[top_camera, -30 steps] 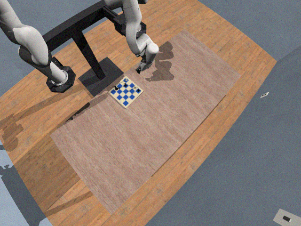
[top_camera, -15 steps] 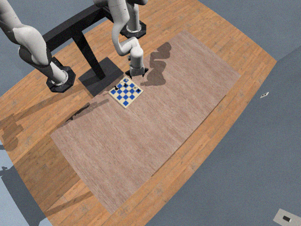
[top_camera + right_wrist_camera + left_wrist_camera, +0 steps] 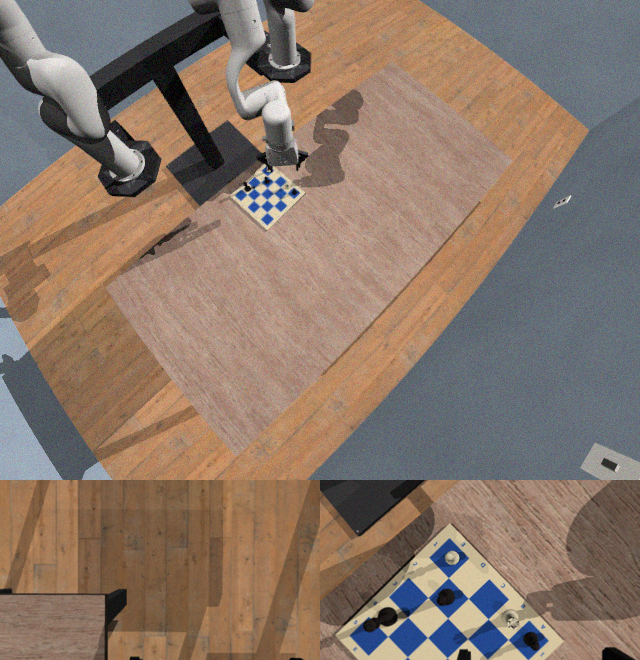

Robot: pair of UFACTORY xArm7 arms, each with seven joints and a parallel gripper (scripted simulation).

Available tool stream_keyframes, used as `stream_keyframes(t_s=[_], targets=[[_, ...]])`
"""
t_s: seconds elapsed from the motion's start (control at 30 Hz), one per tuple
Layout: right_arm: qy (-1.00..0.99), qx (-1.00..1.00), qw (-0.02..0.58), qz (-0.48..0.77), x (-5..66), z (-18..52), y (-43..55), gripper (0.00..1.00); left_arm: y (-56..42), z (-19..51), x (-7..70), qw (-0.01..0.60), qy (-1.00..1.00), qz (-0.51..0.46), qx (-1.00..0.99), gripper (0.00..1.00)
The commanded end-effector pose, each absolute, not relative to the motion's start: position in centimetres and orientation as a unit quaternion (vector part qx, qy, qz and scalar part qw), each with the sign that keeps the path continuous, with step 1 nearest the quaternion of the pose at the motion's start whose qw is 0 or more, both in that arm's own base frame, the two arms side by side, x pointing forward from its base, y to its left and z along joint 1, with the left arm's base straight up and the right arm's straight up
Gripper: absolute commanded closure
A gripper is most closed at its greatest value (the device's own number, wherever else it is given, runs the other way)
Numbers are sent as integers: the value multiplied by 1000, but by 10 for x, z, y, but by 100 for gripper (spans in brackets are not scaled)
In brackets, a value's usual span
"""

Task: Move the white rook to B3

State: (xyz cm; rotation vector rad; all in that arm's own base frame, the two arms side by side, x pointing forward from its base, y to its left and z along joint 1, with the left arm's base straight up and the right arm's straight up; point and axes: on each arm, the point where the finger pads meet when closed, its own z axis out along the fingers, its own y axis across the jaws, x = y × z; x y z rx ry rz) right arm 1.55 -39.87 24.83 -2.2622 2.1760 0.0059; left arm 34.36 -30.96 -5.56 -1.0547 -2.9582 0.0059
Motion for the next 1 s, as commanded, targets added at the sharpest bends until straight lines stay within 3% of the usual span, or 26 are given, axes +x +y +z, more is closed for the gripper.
stream_keyframes(t_s=[0.0, 0.37, 0.4, 0.97], targets=[[693, -721, 0, 0, 16, 250, -400, 0, -312, -54, 345, -2, -942, 3, -337, 0], [693, -721, 0, 0, 16, 250, -400, 0, -310, -101, 344, -2, -942, 1, -335, 0], [693, -721, 0, 0, 16, 250, -400, 0, -310, -101, 344, -2, -942, 1, -335, 61], [693, -721, 0, 0, 16, 250, -400, 0, -310, -101, 344, -2, -942, 1, -335, 61]])
